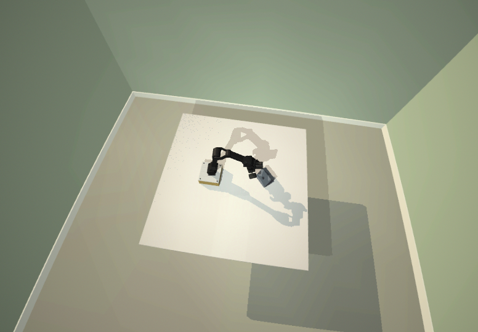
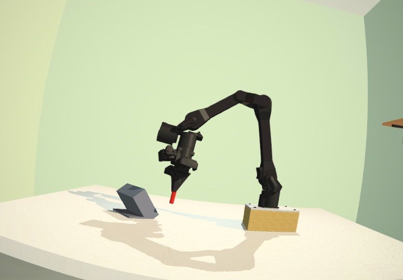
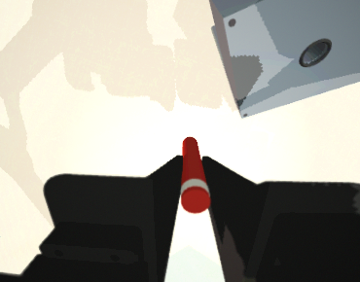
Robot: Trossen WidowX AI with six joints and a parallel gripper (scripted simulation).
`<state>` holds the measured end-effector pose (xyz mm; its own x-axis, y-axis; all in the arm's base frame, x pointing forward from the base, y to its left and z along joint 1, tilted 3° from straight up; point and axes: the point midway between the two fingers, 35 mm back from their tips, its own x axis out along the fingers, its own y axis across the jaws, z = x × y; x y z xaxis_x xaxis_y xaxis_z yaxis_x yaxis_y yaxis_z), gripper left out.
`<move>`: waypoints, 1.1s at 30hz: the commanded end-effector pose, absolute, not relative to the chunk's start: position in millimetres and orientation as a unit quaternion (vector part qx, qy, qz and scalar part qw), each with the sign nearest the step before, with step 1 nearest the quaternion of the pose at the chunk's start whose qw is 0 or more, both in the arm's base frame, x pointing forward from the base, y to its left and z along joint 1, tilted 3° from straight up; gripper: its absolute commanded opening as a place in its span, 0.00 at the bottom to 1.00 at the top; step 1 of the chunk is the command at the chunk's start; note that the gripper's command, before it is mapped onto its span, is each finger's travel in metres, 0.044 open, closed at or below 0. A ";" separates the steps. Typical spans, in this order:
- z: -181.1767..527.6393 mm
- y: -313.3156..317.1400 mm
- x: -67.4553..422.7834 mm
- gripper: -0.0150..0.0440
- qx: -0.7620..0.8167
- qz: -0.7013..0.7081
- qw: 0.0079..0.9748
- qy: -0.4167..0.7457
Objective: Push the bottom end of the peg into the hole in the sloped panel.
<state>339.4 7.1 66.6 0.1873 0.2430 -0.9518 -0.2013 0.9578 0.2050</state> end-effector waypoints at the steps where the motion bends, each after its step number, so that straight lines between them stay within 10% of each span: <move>1: 66.0 3.6 338.9 0.25 0.035 0.140 0.775 0.616; 33: 67.3 -30.7 346.2 0.25 0.146 0.113 0.807 0.561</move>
